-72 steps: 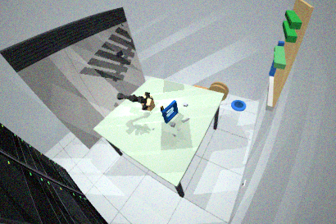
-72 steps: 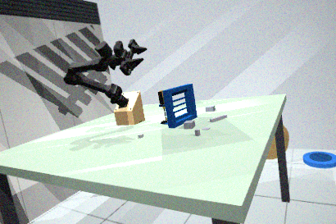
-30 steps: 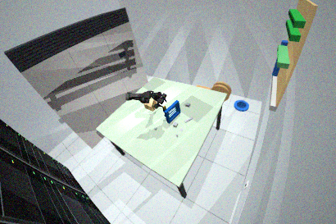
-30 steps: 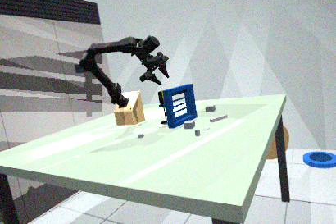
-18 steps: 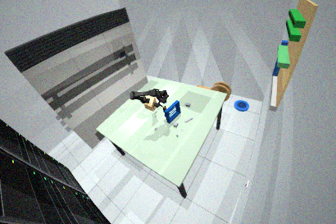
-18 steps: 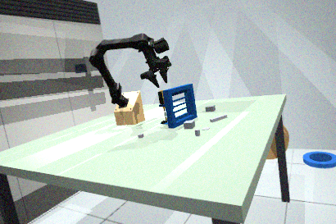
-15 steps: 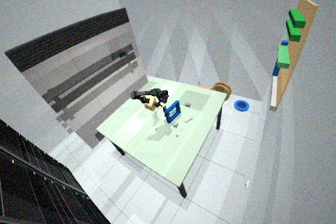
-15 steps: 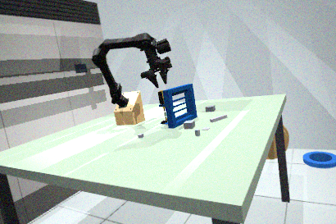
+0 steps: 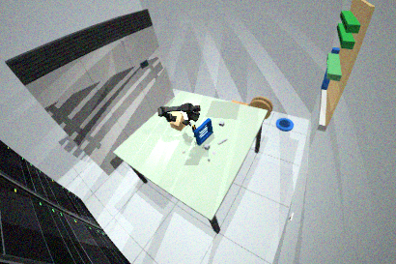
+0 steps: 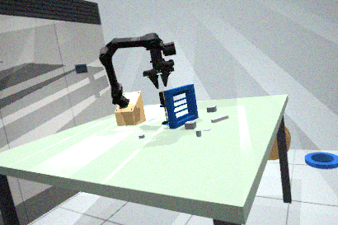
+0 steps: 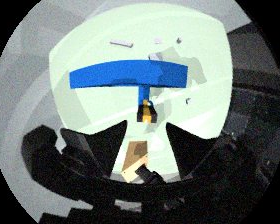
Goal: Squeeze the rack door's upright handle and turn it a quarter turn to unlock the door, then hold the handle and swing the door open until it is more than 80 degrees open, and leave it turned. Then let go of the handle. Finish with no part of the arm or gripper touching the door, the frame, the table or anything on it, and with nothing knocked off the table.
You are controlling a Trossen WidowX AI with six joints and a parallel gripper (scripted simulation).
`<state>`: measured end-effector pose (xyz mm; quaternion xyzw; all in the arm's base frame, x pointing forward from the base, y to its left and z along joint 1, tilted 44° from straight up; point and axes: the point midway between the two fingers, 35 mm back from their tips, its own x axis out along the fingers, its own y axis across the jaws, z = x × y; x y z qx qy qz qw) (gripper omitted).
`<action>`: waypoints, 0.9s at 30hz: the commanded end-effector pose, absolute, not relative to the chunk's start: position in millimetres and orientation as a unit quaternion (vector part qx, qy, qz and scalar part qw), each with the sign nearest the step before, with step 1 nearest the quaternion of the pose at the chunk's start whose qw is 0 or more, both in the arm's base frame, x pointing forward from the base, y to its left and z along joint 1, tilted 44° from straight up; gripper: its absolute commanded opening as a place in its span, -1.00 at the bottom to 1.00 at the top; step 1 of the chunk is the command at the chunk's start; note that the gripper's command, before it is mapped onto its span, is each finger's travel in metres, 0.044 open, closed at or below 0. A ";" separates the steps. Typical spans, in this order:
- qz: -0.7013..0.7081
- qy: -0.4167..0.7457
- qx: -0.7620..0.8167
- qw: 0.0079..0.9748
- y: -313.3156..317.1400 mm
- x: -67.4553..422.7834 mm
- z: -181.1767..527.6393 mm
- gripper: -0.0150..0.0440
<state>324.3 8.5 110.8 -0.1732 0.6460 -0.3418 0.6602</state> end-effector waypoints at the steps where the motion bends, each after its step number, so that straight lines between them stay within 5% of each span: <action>1: -0.343 0.647 -0.176 0.658 3.4 323.9 105.8 0.52; 27: -0.343 0.647 -0.177 0.658 -25.6 321.4 75.0 0.52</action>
